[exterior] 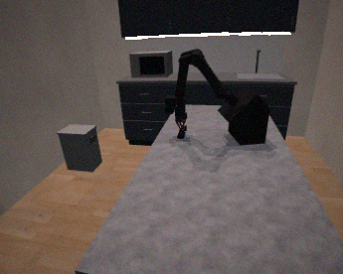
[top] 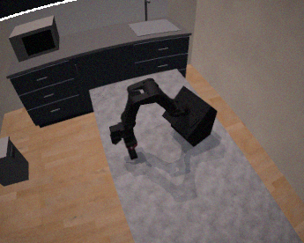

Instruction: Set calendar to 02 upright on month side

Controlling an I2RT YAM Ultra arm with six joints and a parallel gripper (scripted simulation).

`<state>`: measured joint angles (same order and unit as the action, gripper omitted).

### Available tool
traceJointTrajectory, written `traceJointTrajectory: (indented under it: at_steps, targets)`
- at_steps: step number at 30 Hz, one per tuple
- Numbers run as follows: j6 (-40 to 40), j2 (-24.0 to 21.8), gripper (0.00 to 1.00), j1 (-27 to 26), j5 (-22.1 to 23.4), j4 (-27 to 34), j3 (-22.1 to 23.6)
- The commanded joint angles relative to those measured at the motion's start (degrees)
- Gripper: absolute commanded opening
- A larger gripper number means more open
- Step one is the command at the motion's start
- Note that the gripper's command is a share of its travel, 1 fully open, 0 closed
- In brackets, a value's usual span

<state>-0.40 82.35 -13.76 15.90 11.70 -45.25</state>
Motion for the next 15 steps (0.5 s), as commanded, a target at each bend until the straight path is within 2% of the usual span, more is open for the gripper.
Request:
traceJointTrajectory:
  at_steps: [1,15]
  targets:
    - [0.02,-0.3,0.47,-0.12,-0.02,-0.21,-0.04]
    - [-0.06,0.09,0.47,-0.01,-0.08,-0.61,-0.05]
